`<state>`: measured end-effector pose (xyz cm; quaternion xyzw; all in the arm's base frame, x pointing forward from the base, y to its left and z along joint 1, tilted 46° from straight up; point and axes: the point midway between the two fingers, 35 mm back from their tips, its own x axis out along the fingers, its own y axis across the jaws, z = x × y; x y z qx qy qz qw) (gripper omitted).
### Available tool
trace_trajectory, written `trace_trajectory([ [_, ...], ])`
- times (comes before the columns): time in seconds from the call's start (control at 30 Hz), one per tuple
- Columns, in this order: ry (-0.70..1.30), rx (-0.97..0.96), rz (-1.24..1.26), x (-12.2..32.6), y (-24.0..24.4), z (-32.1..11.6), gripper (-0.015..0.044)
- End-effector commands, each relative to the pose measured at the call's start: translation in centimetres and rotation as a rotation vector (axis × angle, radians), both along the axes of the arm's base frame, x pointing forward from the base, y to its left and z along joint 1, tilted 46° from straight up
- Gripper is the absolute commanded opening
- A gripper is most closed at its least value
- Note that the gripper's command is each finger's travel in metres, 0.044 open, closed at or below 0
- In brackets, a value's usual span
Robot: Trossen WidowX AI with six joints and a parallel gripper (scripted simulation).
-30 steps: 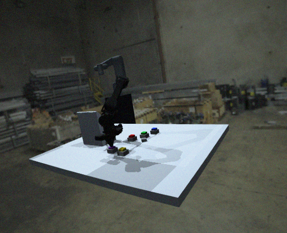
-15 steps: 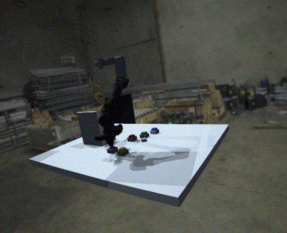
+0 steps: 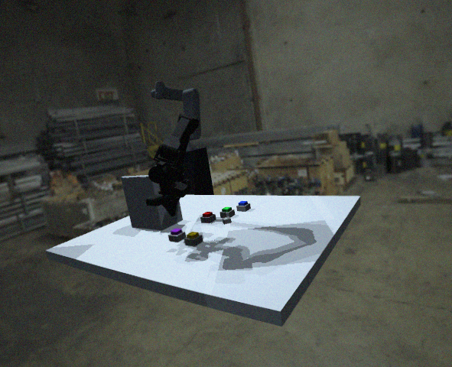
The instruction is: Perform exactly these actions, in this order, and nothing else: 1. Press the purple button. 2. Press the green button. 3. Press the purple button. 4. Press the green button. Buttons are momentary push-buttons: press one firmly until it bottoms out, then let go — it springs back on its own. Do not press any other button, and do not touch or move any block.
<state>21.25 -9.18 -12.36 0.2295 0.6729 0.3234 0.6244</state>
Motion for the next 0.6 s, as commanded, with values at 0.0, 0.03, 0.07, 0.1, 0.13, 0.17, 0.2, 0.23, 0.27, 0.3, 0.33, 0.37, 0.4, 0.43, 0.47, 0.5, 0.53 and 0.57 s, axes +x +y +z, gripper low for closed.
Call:
trace_trajectory([
  [0.0,-0.022,-0.018,-0.004,0.5,-2.4,1.9,0.0020],
  [0.03,-0.022,-0.018,-0.004,0.5,-2.4,1.9,0.0020],
  [0.07,-0.022,-0.018,-0.004,0.5,-2.4,1.9,0.0020],
  [0.1,-0.021,-0.020,-0.004,0.7,-2.2,2.1,0.0020],
  [0.13,-0.021,-0.025,-0.005,1.1,-1.9,2.7,0.0020],
  [0.17,-0.020,-0.033,-0.007,1.8,-1.2,3.7,0.0020],
  [0.2,-0.019,-0.042,-0.010,2.6,-0.3,4.9,0.0020],
  [0.23,-0.019,-0.049,-0.012,3.3,0.7,6.1,0.0020],
  [0.27,-0.020,-0.055,-0.014,3.9,1.7,7.3,0.0020],
  [0.3,-0.021,-0.060,-0.016,4.4,2.8,8.5,0.0020],
  [0.33,-0.022,-0.063,-0.018,4.8,4.0,9.7,0.0020],
  [0.37,-0.023,-0.064,-0.020,5.1,5.2,10.9,0.0020],
  [0.4,-0.024,-0.064,-0.021,5.4,6.4,12.1,0.0020],
  [0.43,-0.025,-0.063,-0.021,5.5,7.7,13.3,0.0020],
  [0.47,-0.026,-0.061,-0.021,5.5,8.9,14.4,0.0020],
  [0.5,-0.027,-0.057,-0.021,5.4,10.2,15.5,0.0020],
  [0.53,-0.027,-0.051,-0.020,5.2,11.5,16.7,0.0020],
  [0.57,-0.027,-0.045,-0.019,4.9,12.8,17.7,0.0020],
])
